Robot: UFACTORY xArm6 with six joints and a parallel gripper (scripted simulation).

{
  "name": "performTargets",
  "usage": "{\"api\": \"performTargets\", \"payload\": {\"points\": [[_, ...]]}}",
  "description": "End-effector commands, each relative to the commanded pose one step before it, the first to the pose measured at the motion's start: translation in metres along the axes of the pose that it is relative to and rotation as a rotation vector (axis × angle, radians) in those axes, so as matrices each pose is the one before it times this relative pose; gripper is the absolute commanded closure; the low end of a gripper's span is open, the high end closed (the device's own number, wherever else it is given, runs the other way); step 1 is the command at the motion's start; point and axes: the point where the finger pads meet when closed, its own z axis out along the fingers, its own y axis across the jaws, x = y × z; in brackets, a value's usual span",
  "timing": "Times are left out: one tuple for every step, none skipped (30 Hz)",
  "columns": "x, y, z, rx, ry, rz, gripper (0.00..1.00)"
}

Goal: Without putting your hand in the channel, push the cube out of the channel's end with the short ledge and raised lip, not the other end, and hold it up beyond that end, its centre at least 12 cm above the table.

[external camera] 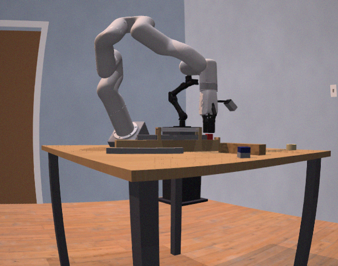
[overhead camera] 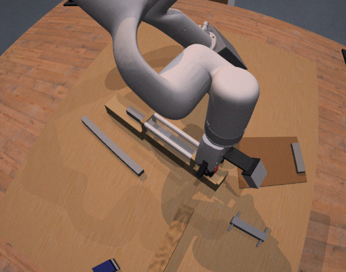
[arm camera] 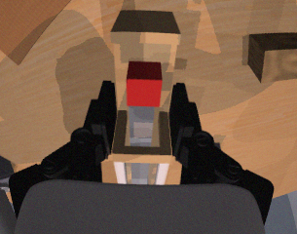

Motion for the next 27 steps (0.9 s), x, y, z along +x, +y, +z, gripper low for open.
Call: {"api": "performTargets", "payload": {"points": [[0.00103, 0.00098, 0.00033, -0.00196, 0.00348, 0.00121, 0.57], [0.0, 0.0, 0.00126, 0.0, 0.0, 0.0, 0.57], [0.0, 0.0, 0.00164, 0.00001, 0.0, 0.0, 0.57], [0.0, 0.0, 0.00198, -0.00001, 0.0, 0.00001, 0.57], [0.0, 0.0, 0.00223, 0.00001, 0.0, -0.00001, 0.57], [0.0, 0.0, 0.00241, -0.00001, 0.0, 0.0, 0.57], [0.0, 0.0, 0.00248, 0.0, 0.0, 0.0, 0.57], [0.0, 0.0, 0.00244, 0.0, 0.0, 0.0, 0.57], [0.0, 0.0, 0.00228, -0.00001, 0.0, 0.0, 0.57], [0.0, 0.0, 0.00203, 0.00001, 0.0, 0.0, 0.57], [0.0, 0.0, 0.00168, -0.00001, 0.0, 0.0, 0.57], [0.0, 0.0, 0.00129, 0.0, 0.0, 0.0, 0.57], [0.0, 0.0, 0.00089, 0.00001, 0.0, 0.0, 0.57], [0.0, 0.0, 0.0, 0.0, 0.0, 0.0, 0.57], [0.0, 0.0, 0.0, 0.0, 0.0, 0.0, 0.57], [0.0, 0.0, 0.00052, 0.00001, 0.0, 0.0, 0.57], [0.0, 0.0, 0.00021, 0.0, 0.0, 0.0, 0.57], [0.0, 0.0, 0.00003, 0.0, 0.0, 0.0, 0.57], [0.0, 0.0, 0.0, 0.0, 0.0, 0.0, 0.57], [0.0, 0.0, 0.0, 0.0, 0.0, 0.0, 0.57], [0.0, 0.0, 0.0, 0.0, 0.0, 0.0, 0.57], [0.0, 0.0, 0.0, 0.0, 0.0, 0.0, 0.57], [0.0, 0.0, 0.0, 0.0, 0.0, 0.0, 0.57], [0.0, 0.0, 0.0, 0.0, 0.0, 0.0, 0.57], [0.0, 0.0, 0.0, 0.0, 0.0, 0.0, 0.57], [0.0, 0.0, 0.0, 0.0, 0.0, 0.0, 0.57], [0.0, 0.0, 0.0, 0.0, 0.0, 0.0, 0.57]]}}
